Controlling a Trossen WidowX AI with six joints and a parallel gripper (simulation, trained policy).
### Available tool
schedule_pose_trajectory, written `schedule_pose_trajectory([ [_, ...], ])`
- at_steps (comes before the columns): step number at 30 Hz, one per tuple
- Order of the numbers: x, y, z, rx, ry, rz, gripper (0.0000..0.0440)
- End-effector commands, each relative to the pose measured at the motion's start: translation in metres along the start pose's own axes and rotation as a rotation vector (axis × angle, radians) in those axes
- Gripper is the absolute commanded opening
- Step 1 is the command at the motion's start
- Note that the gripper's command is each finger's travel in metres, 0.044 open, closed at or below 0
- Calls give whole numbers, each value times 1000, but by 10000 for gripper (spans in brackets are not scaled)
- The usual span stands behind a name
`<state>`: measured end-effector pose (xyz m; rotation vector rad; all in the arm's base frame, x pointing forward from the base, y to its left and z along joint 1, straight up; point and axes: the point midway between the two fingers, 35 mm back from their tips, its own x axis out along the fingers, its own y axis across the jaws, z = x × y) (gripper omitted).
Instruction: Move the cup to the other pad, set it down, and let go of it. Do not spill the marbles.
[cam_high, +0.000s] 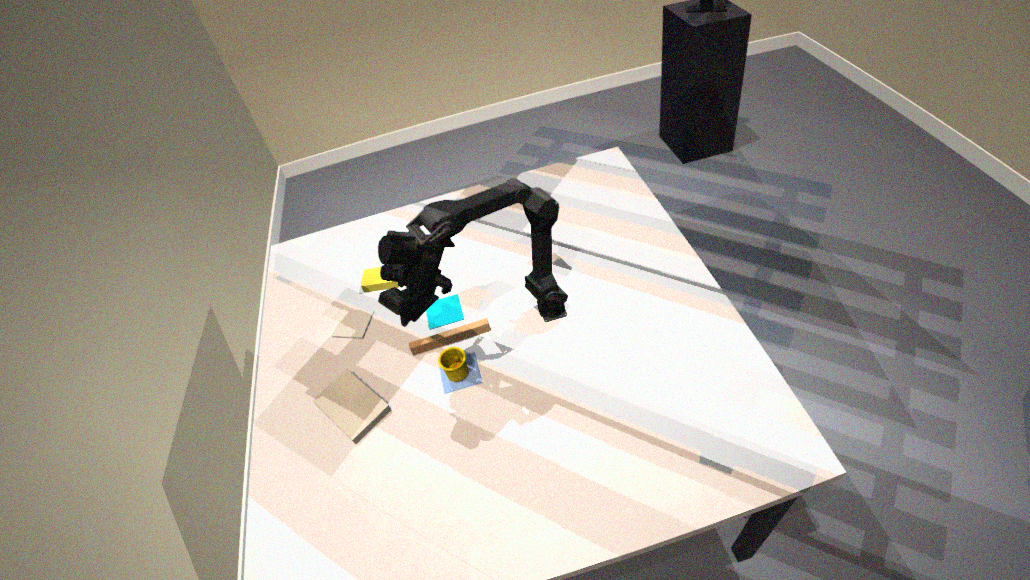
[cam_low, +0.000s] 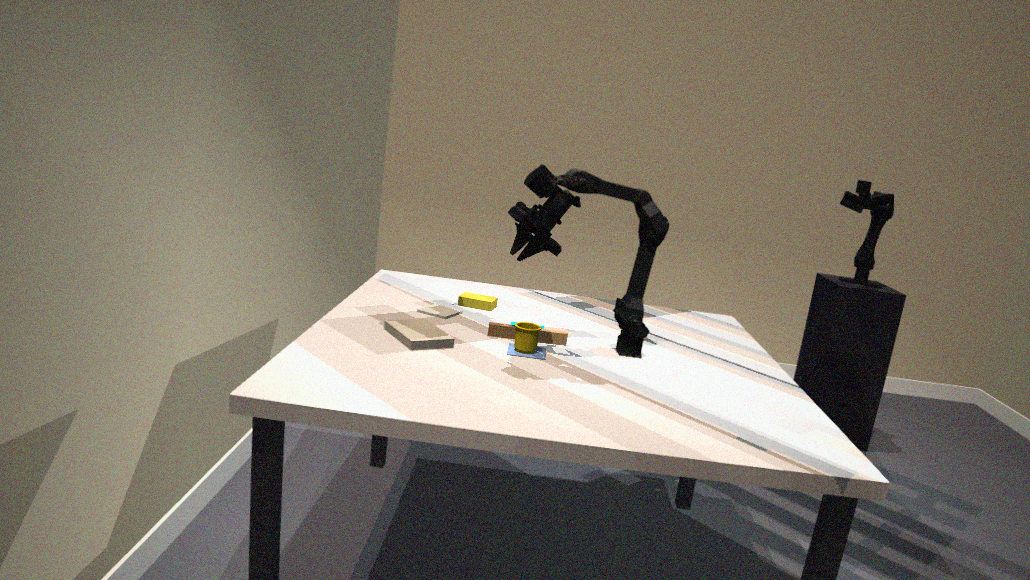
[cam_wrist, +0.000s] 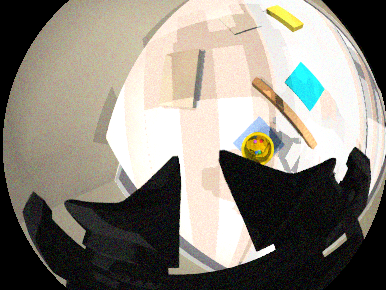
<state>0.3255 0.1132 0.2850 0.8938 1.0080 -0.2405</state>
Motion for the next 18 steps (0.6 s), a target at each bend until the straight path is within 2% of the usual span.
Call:
schedule_pose_trajectory([
  [1, 8, -6, -4, 26, 24, -54, 144],
  [18, 38, -47, -22, 88, 117, -335, 161],
])
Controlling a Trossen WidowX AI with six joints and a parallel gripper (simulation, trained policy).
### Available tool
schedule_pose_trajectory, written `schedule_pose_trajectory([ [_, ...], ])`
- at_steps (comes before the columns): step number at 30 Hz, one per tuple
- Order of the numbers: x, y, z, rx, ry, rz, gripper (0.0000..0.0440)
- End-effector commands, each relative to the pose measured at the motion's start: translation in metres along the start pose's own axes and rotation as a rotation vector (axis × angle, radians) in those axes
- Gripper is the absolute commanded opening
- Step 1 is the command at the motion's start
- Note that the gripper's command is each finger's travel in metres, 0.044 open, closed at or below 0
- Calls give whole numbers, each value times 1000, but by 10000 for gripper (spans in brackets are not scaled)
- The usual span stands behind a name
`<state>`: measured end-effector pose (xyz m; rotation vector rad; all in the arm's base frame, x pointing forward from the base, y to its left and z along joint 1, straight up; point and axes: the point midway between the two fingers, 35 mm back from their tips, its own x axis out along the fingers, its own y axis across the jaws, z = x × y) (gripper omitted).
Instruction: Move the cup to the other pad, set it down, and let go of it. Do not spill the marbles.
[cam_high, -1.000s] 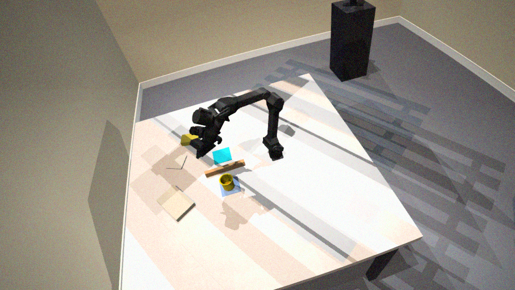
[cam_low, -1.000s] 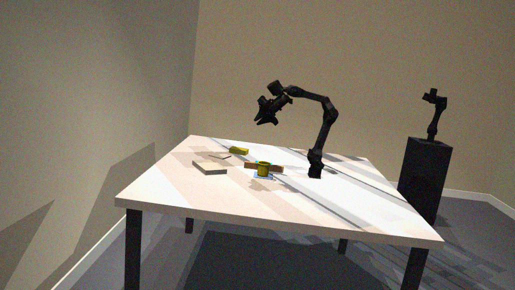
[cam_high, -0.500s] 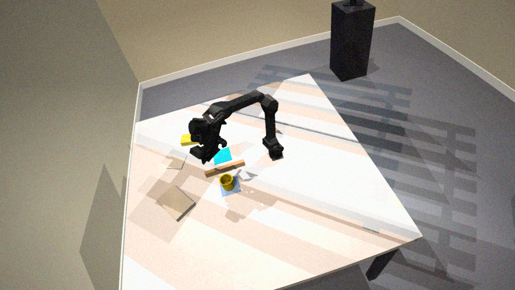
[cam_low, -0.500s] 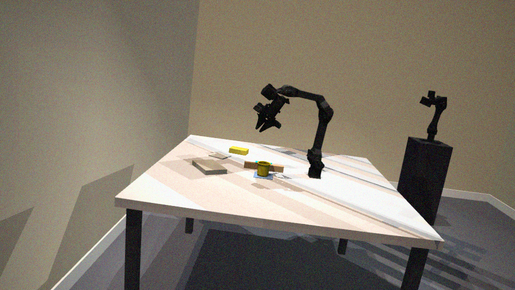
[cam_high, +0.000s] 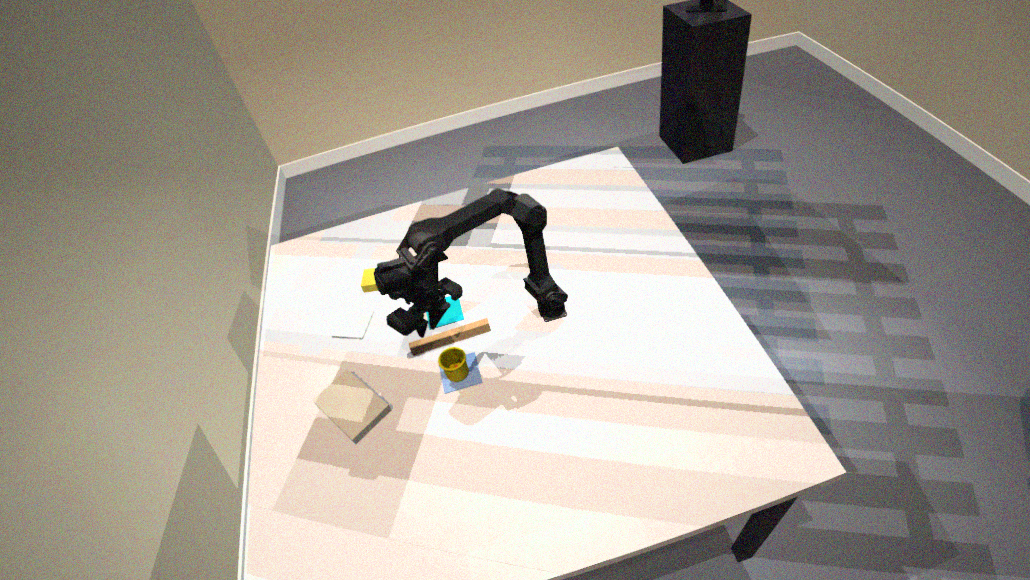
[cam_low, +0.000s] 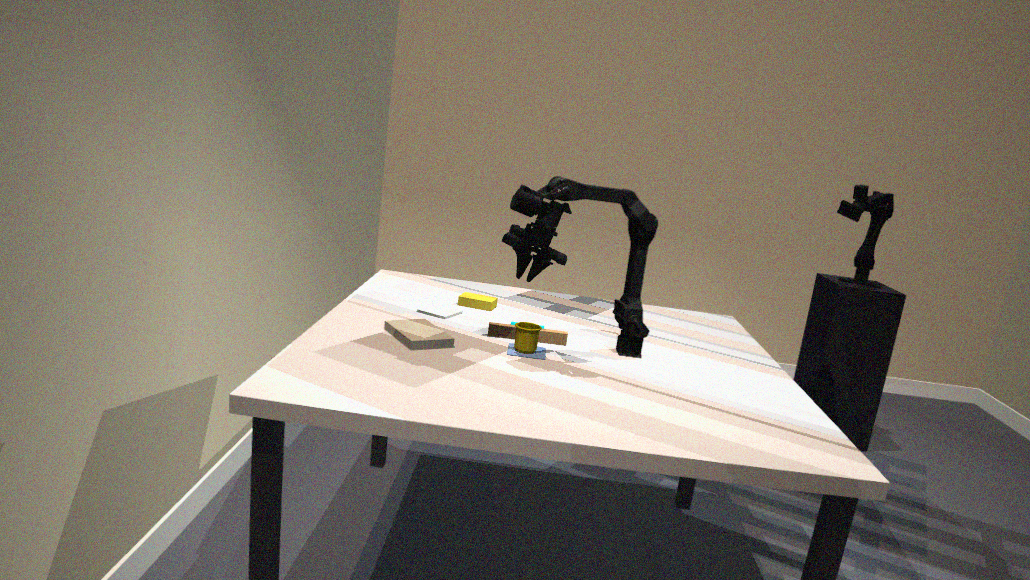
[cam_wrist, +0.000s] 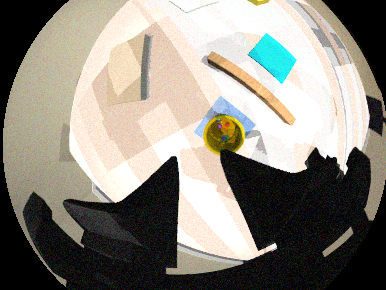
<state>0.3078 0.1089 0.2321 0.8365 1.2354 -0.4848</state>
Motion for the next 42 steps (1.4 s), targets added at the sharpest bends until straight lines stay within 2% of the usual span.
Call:
schedule_pose_trajectory([
  [1, 9, -7, -2, 12, 14, -61, 162],
  [19, 48, -41, -13, 57, 61, -327, 172],
  [42, 108, -72, -23, 78, 57, -476, 201],
])
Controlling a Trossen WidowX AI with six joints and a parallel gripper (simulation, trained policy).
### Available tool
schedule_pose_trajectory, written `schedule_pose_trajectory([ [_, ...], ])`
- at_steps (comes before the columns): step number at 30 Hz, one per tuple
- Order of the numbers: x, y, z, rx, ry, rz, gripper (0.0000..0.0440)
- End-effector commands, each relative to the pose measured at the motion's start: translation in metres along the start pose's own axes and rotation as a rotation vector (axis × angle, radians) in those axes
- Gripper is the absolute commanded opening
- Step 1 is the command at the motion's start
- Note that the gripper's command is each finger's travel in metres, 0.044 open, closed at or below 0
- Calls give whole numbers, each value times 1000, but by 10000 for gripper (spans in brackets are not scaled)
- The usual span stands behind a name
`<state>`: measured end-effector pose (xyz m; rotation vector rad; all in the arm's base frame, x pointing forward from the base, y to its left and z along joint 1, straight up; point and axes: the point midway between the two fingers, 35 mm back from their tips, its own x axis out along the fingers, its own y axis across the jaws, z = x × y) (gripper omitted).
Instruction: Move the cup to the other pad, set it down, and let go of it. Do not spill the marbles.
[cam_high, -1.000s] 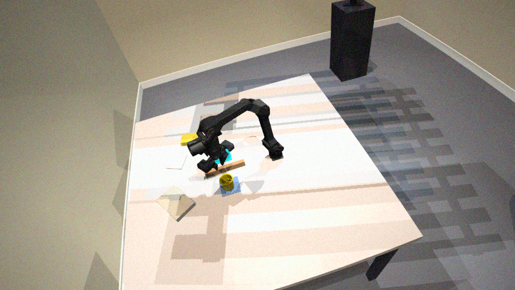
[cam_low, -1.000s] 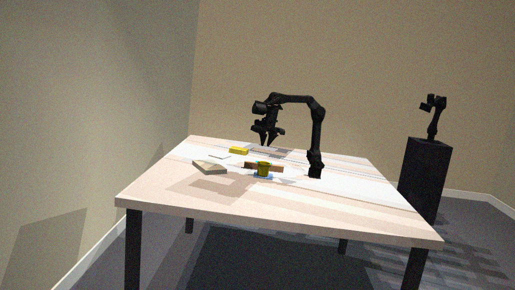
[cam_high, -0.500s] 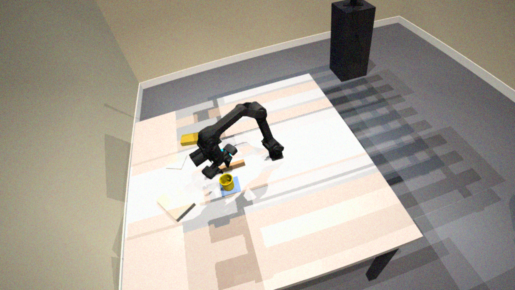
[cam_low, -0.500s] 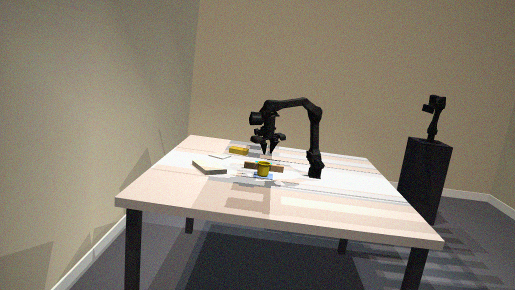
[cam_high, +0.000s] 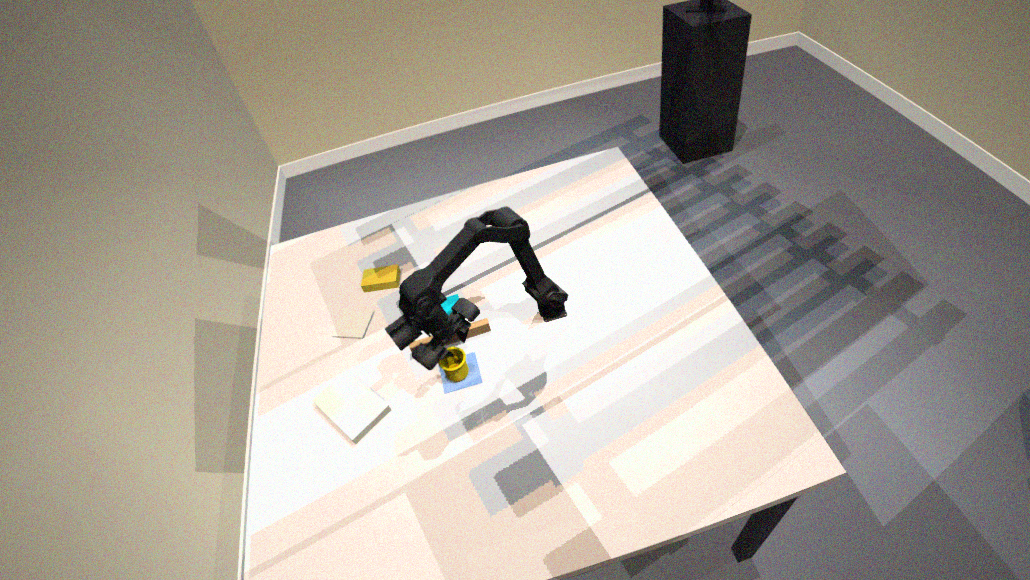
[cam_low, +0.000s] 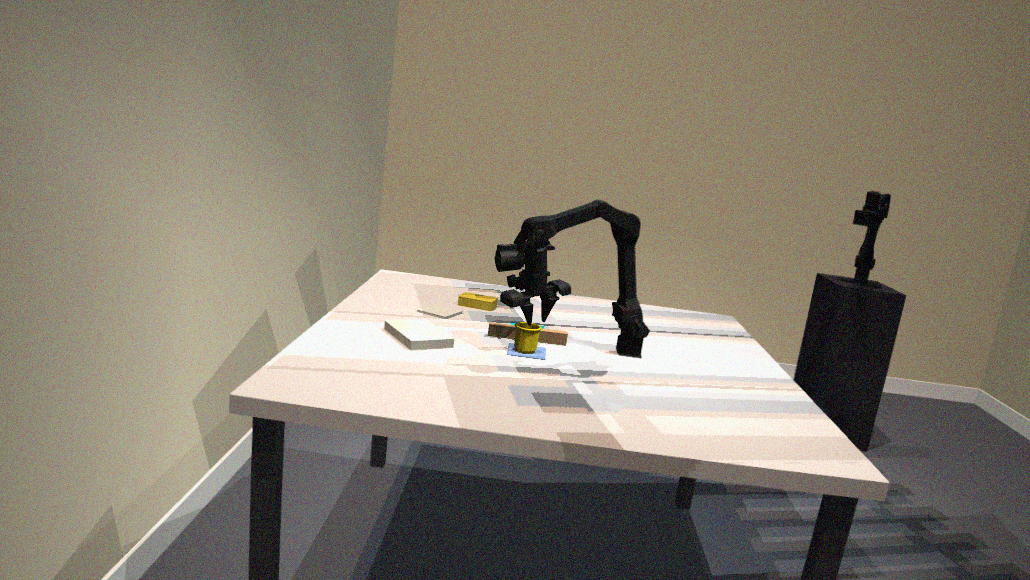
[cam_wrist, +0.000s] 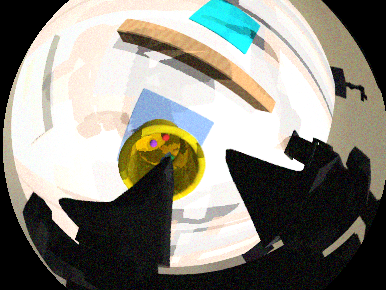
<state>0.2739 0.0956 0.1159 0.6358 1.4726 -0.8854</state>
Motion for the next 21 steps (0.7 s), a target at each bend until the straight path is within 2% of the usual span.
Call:
schedule_pose_trajectory([
  [1, 13, -1, -1, -4, -1, -25, 201],
  [13, 51, -2, -4, -70, 5, -53, 198],
  [21, 57, -3, -1, -119, -11, -39, 20],
])
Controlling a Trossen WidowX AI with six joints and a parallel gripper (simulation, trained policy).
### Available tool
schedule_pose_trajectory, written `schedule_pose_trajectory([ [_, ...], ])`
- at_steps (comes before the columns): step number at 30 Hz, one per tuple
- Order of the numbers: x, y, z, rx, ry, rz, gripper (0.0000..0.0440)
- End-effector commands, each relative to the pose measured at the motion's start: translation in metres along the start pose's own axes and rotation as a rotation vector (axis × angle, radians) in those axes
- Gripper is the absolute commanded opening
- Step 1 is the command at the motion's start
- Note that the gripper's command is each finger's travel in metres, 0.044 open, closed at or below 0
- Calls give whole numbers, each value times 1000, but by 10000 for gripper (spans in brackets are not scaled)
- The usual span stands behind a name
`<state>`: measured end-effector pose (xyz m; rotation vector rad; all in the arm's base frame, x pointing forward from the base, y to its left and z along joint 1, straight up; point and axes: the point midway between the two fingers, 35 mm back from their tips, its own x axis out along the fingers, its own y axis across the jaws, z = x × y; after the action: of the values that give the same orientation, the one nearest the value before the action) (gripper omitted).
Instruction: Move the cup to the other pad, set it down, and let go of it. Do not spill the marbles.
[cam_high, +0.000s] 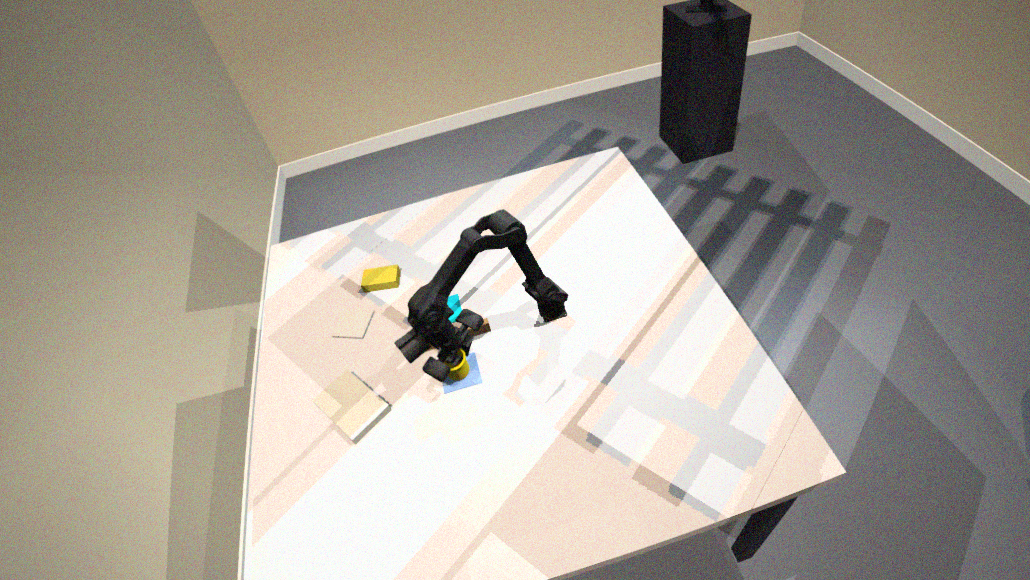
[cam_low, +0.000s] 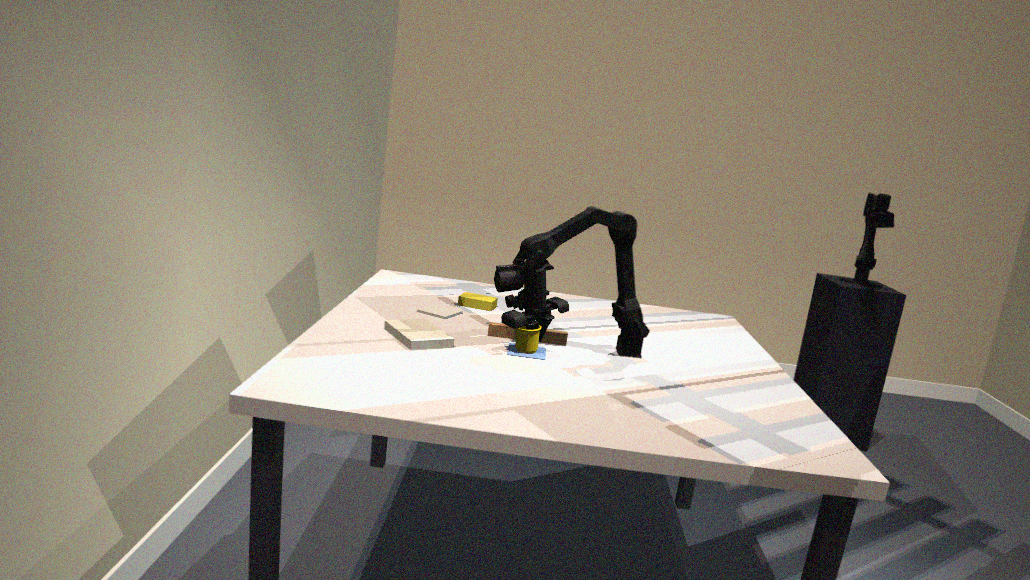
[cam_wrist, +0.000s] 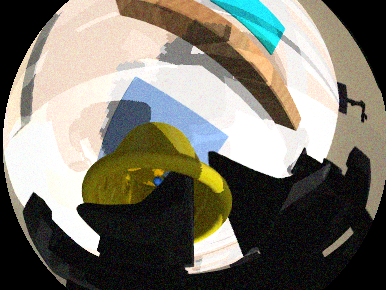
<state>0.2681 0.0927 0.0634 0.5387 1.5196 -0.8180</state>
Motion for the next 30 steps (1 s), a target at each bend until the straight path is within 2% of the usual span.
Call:
schedule_pose_trajectory([
  [1, 3, -5, 2, -12, -13, -13, 12],
  [12, -22, -12, 8, 33, -15, 41, 3],
  [22, -56, -23, 21, 131, -21, 111, 13],
  [30, -76, -28, 36, 206, -36, 159, 3],
])
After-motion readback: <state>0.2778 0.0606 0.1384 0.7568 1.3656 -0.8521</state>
